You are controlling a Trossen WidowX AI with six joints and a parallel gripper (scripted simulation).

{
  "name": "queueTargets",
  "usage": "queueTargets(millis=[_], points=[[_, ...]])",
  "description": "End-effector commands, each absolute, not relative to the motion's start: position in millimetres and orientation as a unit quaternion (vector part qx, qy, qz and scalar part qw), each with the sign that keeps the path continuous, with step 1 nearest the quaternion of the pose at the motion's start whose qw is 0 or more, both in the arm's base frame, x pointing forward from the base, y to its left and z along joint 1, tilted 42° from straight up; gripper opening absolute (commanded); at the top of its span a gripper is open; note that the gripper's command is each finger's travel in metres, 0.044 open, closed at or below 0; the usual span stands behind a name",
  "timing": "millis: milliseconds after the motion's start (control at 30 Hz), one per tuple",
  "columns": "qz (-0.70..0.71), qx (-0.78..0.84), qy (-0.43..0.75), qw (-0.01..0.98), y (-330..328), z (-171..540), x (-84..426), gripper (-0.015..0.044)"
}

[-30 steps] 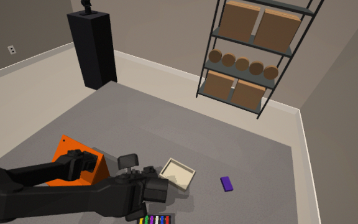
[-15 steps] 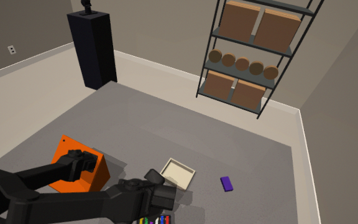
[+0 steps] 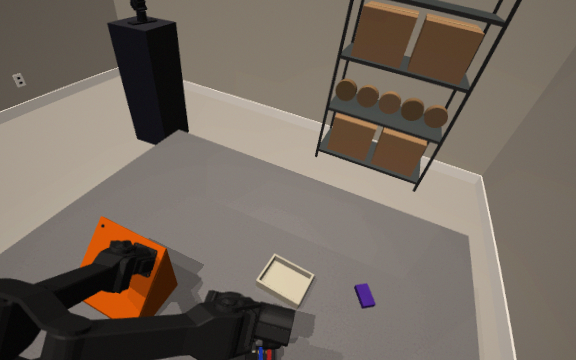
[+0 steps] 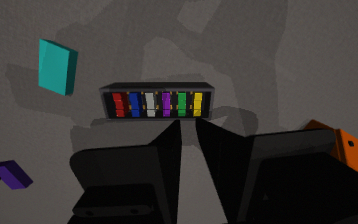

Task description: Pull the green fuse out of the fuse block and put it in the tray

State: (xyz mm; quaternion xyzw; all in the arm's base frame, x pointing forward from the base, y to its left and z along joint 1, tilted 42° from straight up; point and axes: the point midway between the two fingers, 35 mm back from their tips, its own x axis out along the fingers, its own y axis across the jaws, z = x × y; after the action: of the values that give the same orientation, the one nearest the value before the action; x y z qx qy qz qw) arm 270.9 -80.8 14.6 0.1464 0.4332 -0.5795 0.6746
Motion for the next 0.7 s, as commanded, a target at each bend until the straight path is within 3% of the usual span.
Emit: queueTargets(millis=[0, 667], points=[[-0.599, 0.169, 0.399, 0.673, -83.8, 15.1, 275.6, 0.0069], [-0.599, 0.169, 0.399, 0.673, -92.6, 5.3, 275.5, 0.0069]])
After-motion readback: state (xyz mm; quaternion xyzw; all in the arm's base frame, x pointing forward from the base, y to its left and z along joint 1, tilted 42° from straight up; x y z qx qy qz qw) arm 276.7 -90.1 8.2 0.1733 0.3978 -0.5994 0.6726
